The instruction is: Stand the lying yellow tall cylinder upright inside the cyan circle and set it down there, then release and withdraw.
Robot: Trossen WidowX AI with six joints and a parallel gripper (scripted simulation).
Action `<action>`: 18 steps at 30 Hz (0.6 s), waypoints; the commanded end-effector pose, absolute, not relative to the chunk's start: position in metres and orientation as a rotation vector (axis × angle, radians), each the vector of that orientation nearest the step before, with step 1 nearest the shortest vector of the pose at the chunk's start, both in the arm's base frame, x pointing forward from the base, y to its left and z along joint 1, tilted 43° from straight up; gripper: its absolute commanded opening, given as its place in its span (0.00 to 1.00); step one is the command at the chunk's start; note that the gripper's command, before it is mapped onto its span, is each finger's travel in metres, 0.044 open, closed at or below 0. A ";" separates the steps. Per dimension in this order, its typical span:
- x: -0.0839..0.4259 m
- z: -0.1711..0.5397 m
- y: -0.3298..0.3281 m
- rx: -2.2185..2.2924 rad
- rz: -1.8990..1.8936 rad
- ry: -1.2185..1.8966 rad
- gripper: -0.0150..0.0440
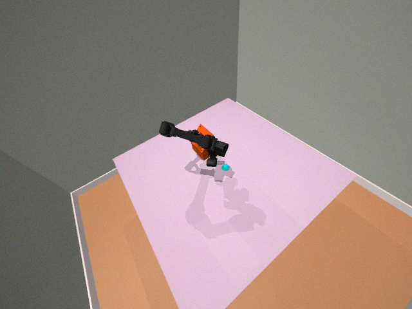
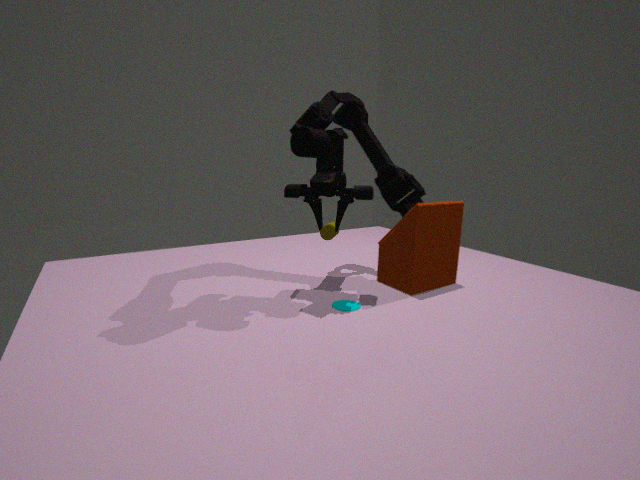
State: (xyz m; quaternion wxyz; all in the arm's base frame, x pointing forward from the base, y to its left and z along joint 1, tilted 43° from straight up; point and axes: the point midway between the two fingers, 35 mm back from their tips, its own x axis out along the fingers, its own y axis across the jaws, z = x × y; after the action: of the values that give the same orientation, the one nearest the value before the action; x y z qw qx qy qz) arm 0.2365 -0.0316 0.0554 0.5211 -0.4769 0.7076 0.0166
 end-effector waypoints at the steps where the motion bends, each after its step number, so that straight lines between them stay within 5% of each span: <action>1: 0.241 0.048 -0.022 -1.134 0.037 1.700 0.43; 18: 0.249 0.019 0.013 -1.134 0.019 1.708 0.43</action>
State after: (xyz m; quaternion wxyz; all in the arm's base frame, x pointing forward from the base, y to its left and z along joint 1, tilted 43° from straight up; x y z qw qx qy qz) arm 0.2479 0.0060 0.0259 0.5189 -0.4756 0.7103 0.0101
